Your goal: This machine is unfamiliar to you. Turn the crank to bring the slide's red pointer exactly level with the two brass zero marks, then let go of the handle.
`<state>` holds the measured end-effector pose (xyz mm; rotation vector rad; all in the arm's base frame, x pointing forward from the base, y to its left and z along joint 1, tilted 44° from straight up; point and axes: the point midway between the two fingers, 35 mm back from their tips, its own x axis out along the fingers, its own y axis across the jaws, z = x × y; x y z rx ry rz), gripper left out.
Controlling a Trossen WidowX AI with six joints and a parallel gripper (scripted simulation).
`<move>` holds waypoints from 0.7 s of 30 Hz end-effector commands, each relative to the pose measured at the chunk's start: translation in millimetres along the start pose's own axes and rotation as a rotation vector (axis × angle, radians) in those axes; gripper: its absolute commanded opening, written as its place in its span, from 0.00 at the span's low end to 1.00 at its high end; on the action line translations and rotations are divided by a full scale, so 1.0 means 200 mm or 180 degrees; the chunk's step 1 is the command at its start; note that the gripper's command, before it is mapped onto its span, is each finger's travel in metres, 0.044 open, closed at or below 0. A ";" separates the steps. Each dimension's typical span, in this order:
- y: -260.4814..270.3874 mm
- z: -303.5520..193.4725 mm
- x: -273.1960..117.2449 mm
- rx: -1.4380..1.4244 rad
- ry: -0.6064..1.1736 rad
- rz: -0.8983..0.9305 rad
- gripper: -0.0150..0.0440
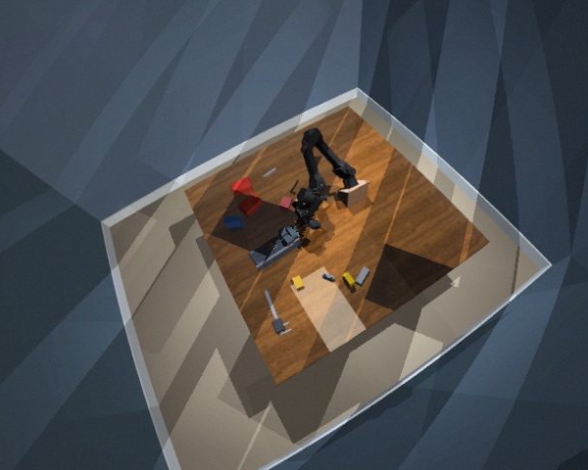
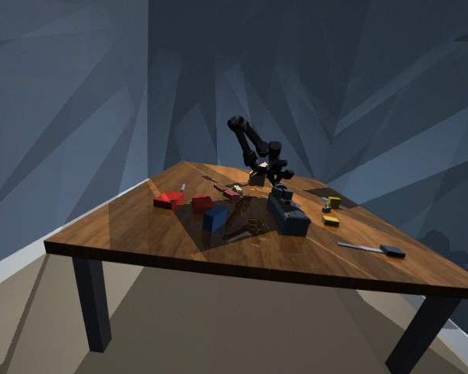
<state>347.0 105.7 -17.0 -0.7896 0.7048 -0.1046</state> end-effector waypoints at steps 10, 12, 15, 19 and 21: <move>0.00 0.00 0.00 0.0000 0.0000 -0.0001 0.25; 0.00 0.00 0.00 0.0000 0.0000 -0.0001 0.25; 0.00 0.00 0.00 0.0000 0.0000 -0.0001 0.25; 0.00 0.00 0.00 0.0000 0.0000 -0.0001 0.30; 0.00 0.00 0.00 0.0000 0.0000 -0.0001 0.39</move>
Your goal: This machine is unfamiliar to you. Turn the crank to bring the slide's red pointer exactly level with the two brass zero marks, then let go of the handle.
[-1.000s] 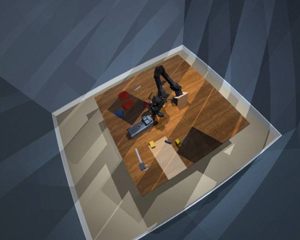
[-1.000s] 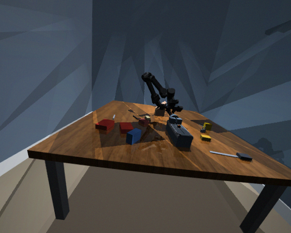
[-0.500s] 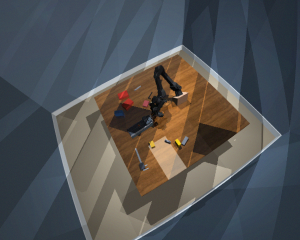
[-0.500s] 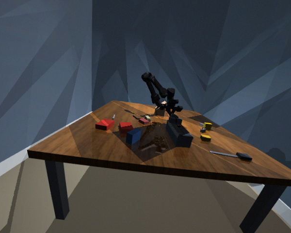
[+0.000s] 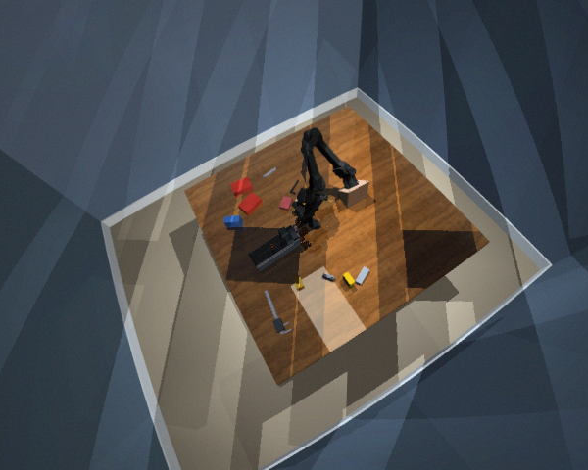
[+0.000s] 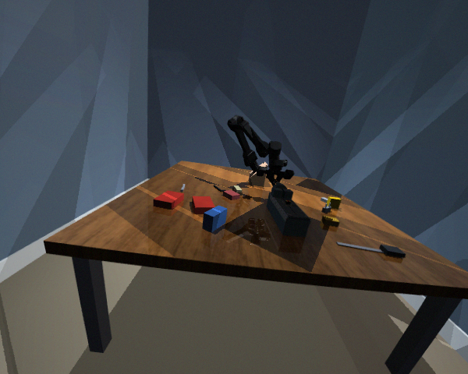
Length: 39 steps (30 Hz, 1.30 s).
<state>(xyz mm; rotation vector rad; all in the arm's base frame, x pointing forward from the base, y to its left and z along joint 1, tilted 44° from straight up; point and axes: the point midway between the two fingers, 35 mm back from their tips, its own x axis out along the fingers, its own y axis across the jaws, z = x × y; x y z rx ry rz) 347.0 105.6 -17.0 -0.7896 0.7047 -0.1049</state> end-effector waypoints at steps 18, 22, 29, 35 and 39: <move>0.01 0.04 -0.04 0.0008 -0.0003 0.0010 1.00; 0.01 0.11 -0.10 0.0012 -0.0003 0.0017 1.00; 0.01 0.18 -0.18 0.0004 0.0002 0.0010 1.00; 0.02 0.31 -0.30 -0.0019 0.0016 0.0033 1.00; 0.02 0.35 -0.36 -0.0031 0.0019 0.0038 1.00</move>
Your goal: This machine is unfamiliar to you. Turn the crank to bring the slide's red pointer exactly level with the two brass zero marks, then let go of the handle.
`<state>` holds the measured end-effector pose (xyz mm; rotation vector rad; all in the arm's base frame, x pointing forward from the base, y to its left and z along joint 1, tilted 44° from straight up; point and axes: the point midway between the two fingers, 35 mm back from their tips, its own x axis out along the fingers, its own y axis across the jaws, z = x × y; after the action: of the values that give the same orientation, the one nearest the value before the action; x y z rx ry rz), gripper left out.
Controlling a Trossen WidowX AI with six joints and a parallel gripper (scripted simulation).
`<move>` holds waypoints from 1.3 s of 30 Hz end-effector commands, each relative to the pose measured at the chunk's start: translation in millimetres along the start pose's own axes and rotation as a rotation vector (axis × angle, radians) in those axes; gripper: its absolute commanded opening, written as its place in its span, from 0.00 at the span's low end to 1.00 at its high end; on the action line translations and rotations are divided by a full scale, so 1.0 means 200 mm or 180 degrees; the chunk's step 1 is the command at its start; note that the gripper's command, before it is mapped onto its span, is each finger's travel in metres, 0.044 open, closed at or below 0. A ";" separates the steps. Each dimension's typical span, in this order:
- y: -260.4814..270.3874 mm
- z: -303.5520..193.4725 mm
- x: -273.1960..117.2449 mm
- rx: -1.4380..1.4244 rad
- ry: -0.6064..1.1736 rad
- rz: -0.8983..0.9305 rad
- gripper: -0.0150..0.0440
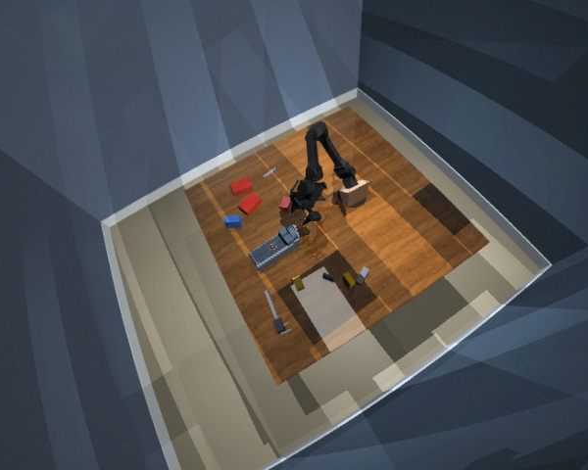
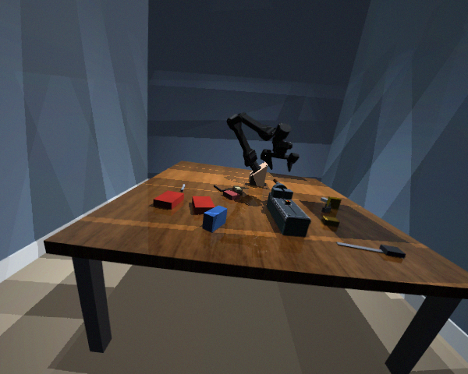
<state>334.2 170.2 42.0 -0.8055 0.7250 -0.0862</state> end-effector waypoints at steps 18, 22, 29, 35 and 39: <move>-0.04 0.38 0.22 -0.0086 0.0111 0.0115 1.00; -0.05 0.45 0.29 -0.0116 0.0133 0.0147 1.00; -0.08 0.53 0.39 -0.0158 0.0158 0.0188 1.00; -0.08 0.42 0.52 -0.0159 0.0159 0.0186 1.00; -0.08 0.33 0.60 -0.0162 0.0157 0.0181 1.00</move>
<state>472.5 174.3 38.0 -0.8153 0.7759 -0.0437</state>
